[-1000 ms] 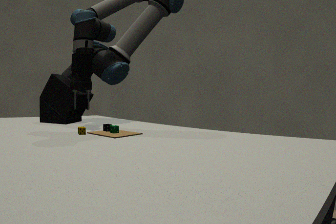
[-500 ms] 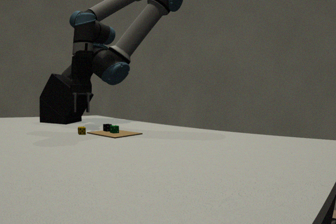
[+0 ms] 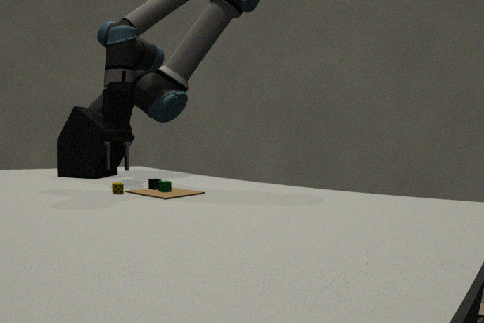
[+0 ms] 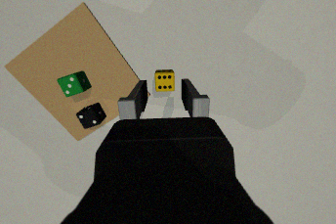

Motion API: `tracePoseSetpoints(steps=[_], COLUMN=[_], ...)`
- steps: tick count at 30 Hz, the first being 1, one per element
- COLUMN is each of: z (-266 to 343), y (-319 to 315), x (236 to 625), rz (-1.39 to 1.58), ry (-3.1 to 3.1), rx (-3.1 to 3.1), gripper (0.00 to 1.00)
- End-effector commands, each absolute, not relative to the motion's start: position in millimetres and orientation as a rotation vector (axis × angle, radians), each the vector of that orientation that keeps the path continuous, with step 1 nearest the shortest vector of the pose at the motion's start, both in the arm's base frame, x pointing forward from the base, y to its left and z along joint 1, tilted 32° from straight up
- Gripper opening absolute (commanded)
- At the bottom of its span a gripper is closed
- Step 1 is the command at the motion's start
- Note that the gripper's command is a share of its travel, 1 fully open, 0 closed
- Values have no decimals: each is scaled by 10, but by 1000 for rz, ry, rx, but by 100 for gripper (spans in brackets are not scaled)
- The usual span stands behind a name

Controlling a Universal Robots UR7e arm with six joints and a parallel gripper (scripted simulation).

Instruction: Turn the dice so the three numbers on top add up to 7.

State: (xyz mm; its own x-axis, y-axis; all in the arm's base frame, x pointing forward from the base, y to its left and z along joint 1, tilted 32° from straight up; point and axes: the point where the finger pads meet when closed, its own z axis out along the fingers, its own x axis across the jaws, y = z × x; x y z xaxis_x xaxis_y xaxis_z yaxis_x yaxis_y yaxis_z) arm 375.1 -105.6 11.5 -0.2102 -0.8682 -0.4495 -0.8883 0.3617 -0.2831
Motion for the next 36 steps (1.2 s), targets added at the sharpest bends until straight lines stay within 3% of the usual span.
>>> tracePoseSetpoints(steps=[1, 36], z=[53, -78], y=[-1038, -986], x=[3786, 3850], rz=[47, 47], ry=[2090, 2090], rx=[-1517, -1517], gripper=[79, 79])
